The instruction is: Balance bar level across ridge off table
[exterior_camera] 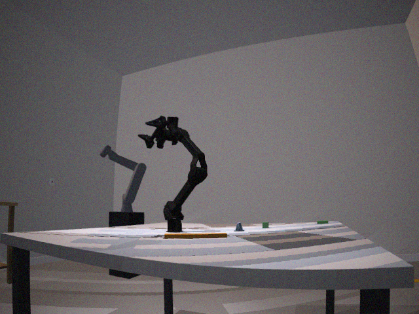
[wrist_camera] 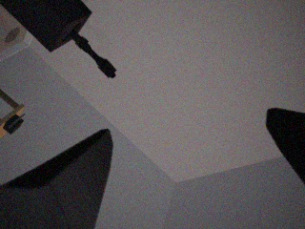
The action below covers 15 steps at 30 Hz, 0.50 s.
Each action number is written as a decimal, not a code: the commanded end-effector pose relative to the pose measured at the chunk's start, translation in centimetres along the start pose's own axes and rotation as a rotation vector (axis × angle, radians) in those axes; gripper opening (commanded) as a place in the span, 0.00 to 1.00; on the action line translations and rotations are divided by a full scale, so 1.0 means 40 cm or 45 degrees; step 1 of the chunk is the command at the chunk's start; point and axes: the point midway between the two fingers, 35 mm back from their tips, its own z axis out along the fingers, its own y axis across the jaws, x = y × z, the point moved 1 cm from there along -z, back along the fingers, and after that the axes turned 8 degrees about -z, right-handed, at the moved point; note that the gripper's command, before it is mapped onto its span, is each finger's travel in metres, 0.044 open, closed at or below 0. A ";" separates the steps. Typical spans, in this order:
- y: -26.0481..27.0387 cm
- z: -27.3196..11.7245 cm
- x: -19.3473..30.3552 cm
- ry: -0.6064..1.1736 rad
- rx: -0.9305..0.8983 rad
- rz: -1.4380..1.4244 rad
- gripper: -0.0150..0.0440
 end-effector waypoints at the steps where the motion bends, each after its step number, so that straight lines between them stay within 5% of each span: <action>1: 0.002 0.000 0.001 0.002 -0.004 0.002 0.89; 4: 0.028 -0.002 0.009 0.029 -0.062 0.034 0.79; 15: 0.147 -0.033 0.046 0.168 -0.327 0.181 0.79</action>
